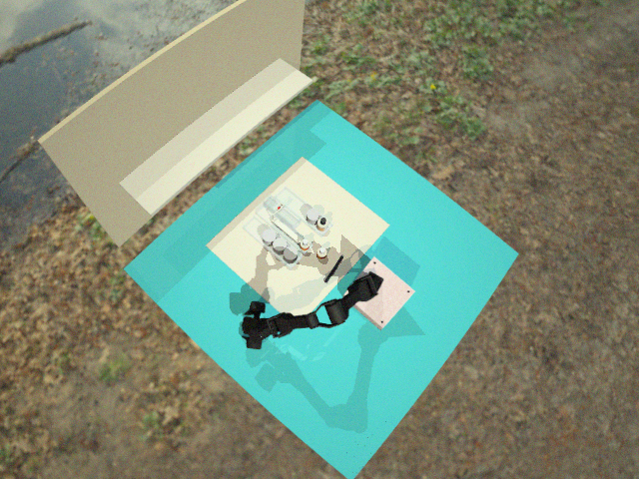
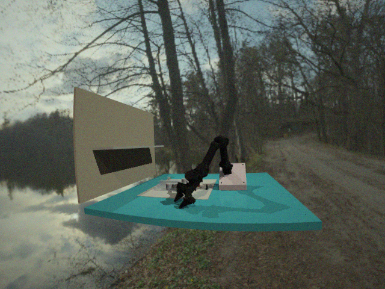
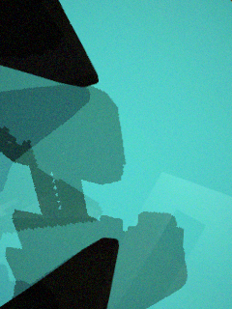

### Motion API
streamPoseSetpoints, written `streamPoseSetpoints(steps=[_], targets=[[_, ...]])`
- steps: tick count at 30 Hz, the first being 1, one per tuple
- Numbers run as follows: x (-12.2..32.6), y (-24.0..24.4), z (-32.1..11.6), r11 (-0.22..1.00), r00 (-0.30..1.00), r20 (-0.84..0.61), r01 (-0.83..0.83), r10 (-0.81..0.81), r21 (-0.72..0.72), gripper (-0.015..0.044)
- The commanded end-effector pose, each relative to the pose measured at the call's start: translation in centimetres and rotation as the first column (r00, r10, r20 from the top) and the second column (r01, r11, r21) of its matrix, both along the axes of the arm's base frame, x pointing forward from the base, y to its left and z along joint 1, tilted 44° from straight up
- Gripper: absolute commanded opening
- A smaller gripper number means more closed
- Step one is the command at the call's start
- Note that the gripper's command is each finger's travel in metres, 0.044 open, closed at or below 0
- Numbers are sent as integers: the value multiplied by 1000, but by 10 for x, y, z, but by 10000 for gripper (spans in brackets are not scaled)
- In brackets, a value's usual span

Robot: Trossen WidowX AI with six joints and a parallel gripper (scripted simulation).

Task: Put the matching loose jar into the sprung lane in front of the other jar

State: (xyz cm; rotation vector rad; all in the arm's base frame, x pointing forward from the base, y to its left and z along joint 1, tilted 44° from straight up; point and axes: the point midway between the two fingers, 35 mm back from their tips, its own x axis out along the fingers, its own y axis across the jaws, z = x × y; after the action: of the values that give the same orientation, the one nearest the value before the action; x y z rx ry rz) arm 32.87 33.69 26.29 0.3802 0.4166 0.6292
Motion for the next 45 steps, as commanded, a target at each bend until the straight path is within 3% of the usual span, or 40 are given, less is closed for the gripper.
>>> streamPoseSetpoints(steps=[1, 10, 20, 27, 34, 45], targets=[[39, -53, -36, 990, 995, -65, 64, -72, -123, 440], [78, -178, -108, 938, 940, -256, 138, -225, -317, 440], [54, -322, -174, 899, 772, -515, 162, -372, -407, 440], [6, -358, -221, 942, 665, -701, 10, -258, -337, 440], [-71, -381, -247, 998, 530, -846, -37, 56, 43, 440], [-69, -368, -262, 998, 529, -846, -34, 65, 55, 440]])
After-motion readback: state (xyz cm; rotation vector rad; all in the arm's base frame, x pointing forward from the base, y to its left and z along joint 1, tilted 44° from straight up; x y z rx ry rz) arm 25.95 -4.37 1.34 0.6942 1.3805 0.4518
